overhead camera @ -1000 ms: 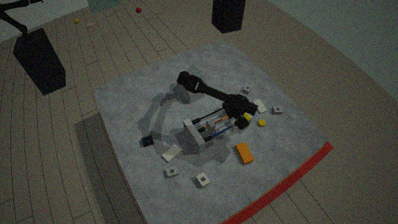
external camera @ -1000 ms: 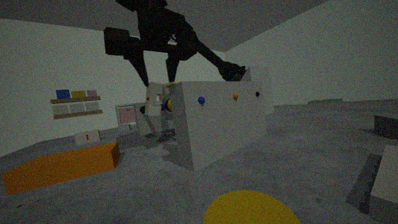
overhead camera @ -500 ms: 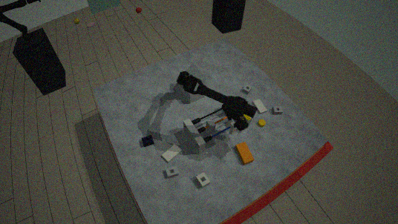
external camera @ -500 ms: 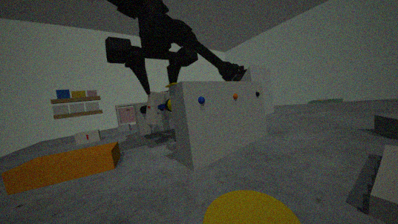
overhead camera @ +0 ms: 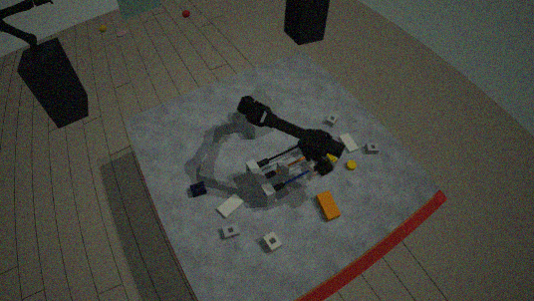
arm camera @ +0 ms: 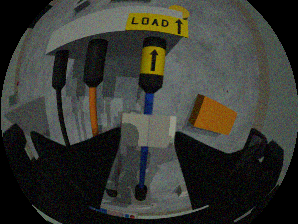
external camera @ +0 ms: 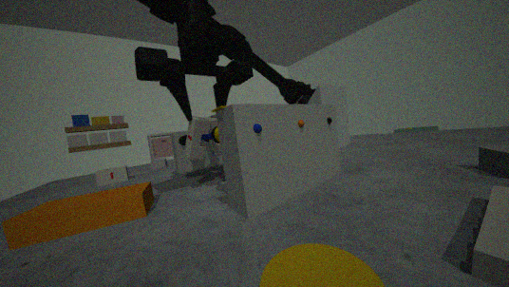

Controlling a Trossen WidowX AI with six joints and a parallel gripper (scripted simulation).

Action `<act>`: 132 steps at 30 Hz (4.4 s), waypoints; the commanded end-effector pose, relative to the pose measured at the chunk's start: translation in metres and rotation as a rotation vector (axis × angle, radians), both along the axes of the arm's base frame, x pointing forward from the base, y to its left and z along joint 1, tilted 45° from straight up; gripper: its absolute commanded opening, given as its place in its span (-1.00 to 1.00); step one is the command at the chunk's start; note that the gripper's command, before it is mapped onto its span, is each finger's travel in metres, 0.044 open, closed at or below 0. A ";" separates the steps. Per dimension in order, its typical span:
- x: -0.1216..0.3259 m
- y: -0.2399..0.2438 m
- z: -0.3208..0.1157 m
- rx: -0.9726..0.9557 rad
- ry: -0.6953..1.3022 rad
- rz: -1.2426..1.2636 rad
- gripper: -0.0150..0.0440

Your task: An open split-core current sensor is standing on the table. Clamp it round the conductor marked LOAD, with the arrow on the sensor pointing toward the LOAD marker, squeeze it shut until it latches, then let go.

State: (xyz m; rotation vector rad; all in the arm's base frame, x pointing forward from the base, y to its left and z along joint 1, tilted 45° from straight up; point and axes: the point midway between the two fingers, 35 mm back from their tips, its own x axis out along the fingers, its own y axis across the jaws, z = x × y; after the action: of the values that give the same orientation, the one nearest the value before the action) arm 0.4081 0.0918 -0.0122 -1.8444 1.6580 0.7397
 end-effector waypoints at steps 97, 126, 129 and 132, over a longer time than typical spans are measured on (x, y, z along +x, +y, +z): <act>0.006 -0.045 -0.041 -0.004 0.018 -0.021 0.64; 0.006 -0.045 -0.041 -0.004 0.018 -0.021 -0.49; 0.006 -0.045 -0.041 -0.004 0.018 -0.021 -0.49; 0.006 -0.045 -0.041 -0.004 0.018 -0.021 -0.49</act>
State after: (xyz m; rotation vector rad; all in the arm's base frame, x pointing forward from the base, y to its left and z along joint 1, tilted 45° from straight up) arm 0.4140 0.0463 -0.0537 -1.8262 1.6889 0.7480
